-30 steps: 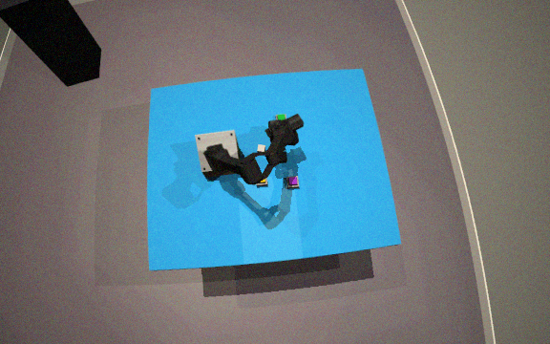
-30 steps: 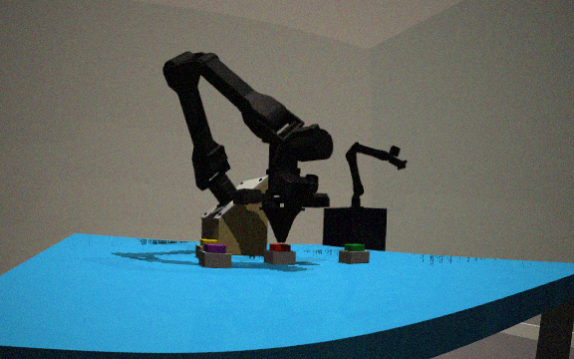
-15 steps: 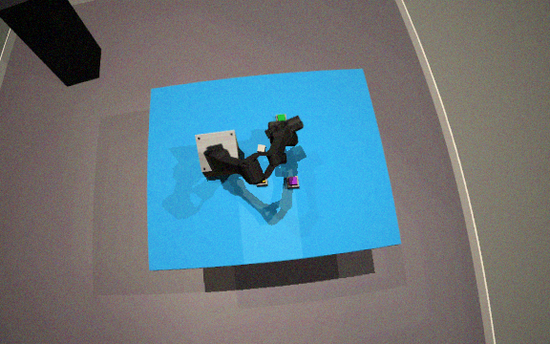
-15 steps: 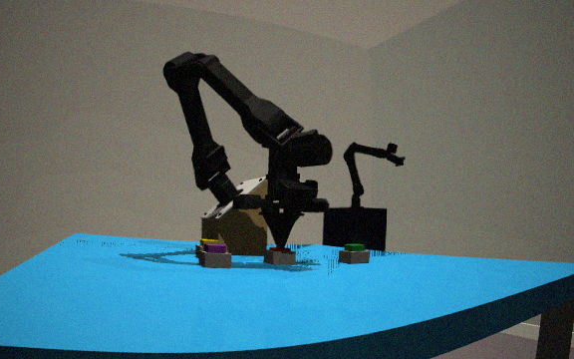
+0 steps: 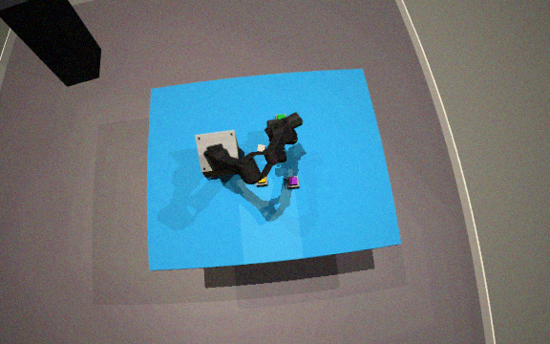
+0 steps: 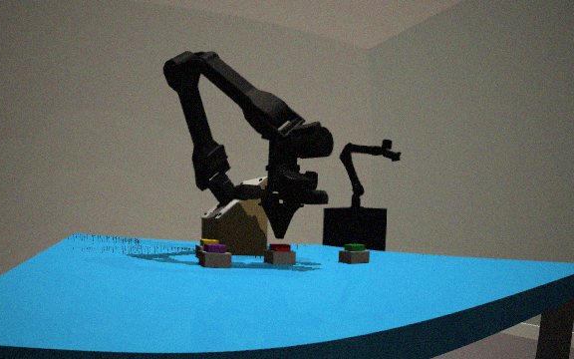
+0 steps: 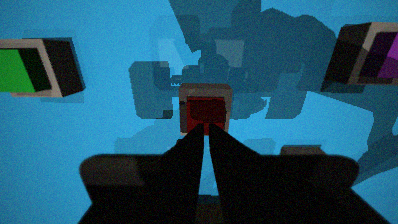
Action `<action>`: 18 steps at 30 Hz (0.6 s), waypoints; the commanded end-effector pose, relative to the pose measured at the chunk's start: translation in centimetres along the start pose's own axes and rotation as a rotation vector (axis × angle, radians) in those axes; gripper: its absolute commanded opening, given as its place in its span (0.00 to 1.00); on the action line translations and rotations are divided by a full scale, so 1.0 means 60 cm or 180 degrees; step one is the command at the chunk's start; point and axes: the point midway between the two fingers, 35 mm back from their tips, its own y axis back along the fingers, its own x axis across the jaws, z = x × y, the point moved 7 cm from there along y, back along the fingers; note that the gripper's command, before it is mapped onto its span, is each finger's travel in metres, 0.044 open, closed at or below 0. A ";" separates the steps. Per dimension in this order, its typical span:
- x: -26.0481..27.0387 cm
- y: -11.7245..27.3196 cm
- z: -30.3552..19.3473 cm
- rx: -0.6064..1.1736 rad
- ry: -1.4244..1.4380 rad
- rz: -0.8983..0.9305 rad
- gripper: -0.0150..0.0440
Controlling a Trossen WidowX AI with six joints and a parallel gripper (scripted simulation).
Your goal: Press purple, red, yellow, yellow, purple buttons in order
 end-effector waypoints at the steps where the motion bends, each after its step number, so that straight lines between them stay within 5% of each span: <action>1: -0.001 0.024 0.003 -0.0017 -0.0032 0.0018 0.29; 8: -0.001 0.123 0.003 -0.0016 -0.0031 0.0027 0.29; 18: -0.069 0.134 -0.022 -0.0014 -0.0024 0.0037 0.29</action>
